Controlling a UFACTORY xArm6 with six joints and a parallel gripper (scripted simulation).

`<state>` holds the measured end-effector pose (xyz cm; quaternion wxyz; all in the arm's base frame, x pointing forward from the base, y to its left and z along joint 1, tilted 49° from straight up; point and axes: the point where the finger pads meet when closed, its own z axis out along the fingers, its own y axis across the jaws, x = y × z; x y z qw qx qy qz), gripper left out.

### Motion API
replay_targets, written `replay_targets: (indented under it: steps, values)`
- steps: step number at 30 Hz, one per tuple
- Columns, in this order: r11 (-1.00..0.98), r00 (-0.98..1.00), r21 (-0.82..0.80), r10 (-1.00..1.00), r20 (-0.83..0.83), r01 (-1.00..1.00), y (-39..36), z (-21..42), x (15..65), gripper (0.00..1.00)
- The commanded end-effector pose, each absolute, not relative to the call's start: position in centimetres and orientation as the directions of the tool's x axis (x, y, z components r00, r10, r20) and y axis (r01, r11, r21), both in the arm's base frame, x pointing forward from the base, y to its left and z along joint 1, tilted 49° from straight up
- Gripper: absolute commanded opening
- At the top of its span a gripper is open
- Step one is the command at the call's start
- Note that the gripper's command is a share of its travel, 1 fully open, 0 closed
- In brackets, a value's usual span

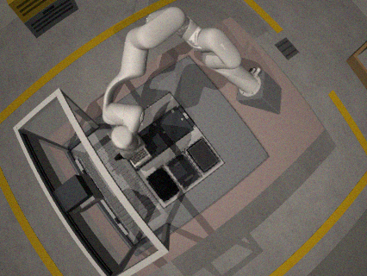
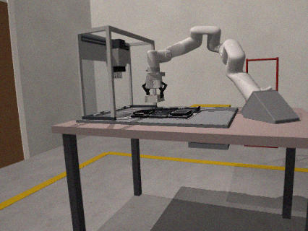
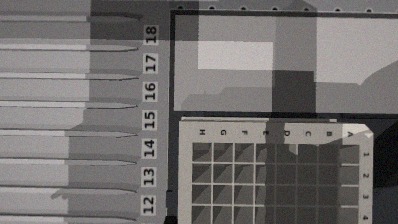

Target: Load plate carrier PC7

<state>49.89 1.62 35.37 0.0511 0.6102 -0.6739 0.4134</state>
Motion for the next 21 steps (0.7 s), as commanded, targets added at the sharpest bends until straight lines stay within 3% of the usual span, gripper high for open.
replay_targets:
  steps: [1, 21]
  values:
    - [-0.087, -0.251, -0.497, -0.781, 0.572, -0.863, 1.3, 35.1, 50.2, 0.0]
    - [-0.087, -0.251, -0.497, -0.781, 0.572, -0.863, -0.5, 33.2, 51.5, 0.0]
